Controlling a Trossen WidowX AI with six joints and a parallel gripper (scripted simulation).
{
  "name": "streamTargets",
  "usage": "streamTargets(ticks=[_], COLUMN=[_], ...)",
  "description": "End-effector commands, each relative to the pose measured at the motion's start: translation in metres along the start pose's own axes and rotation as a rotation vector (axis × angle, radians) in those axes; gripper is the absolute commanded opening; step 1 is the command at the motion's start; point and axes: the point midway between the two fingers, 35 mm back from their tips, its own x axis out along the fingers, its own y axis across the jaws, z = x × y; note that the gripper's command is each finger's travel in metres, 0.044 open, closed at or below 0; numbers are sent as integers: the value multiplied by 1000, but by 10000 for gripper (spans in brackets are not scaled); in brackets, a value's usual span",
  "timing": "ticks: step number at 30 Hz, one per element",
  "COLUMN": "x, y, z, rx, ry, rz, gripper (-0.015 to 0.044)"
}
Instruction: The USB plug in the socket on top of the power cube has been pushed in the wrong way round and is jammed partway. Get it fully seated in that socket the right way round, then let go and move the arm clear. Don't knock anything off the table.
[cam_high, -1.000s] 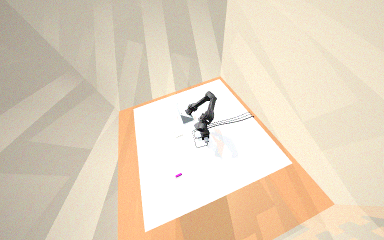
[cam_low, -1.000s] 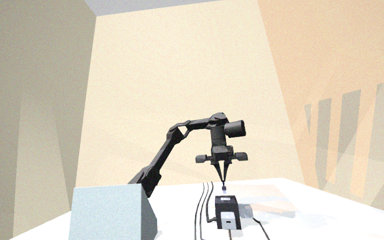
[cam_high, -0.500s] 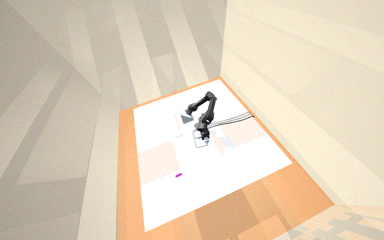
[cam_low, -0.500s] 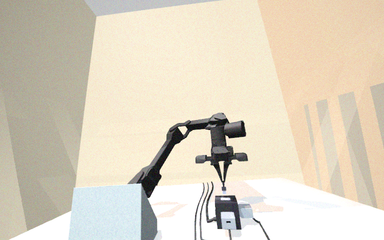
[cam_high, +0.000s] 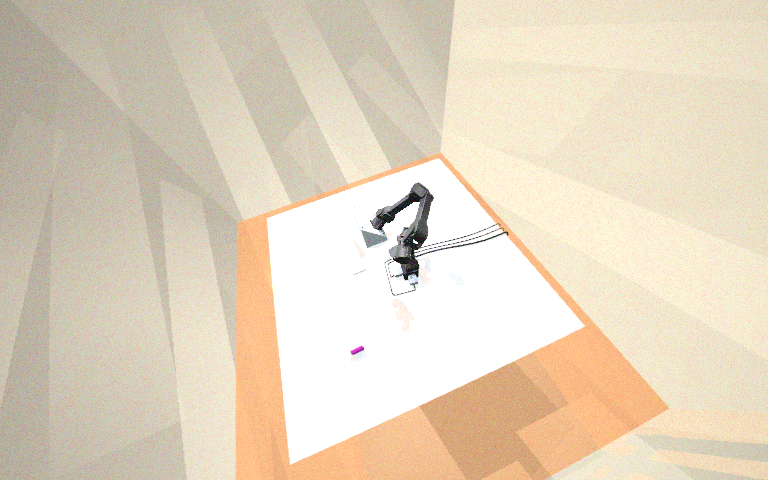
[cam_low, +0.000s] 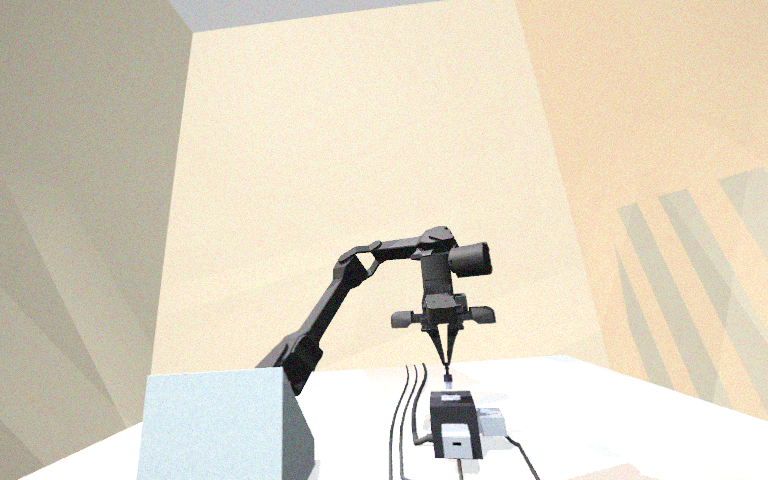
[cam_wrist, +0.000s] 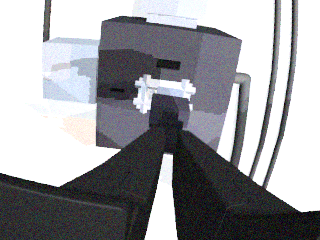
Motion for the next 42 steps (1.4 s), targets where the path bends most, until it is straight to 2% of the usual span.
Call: streamTargets(ticks=[1, 42], x=[1, 6], y=[1, 1], z=[0, -3], rx=[-6, -18], ry=[7, 31], rz=[3, 4], gripper=[0, 0])
